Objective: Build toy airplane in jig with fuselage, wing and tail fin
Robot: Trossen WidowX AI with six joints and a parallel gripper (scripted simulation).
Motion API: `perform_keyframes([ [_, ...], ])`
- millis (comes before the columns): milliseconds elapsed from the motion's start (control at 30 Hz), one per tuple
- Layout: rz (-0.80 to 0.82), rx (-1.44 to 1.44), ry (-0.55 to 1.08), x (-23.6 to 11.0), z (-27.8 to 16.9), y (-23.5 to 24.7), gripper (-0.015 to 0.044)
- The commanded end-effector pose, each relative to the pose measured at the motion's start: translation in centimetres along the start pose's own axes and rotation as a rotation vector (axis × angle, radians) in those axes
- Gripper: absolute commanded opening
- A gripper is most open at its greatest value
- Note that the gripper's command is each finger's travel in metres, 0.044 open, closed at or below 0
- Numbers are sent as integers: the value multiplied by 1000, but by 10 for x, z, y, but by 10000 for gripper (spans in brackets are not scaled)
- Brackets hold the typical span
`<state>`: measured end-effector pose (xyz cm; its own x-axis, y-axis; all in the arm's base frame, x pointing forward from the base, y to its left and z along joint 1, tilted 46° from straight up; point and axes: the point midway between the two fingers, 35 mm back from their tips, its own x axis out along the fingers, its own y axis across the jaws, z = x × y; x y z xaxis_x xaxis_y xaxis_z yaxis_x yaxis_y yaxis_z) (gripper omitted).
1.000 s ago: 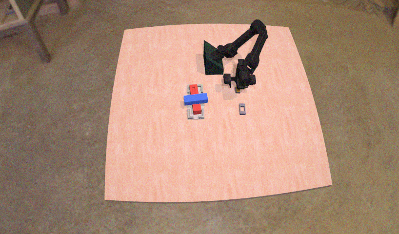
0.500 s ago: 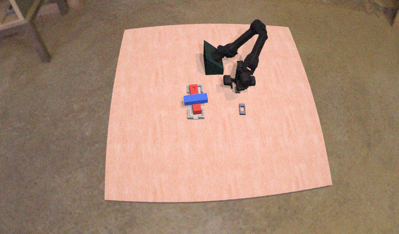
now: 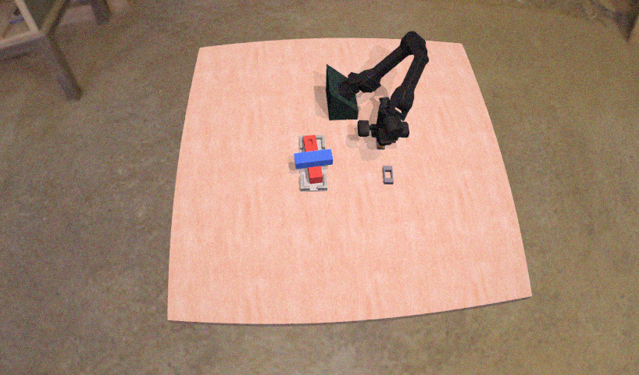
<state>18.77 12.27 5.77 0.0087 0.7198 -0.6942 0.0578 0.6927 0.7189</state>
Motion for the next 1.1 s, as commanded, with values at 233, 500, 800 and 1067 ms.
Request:
perform_keyframes([
  [233,-9,0,7,-6,2,-1,0],
  [500,-22,-9,17,-23,5,-2,0],
  [800,-31,-3,11,-50,9,-5,0],
  [1067,-32,2,8,-74,9,-5,0],
])
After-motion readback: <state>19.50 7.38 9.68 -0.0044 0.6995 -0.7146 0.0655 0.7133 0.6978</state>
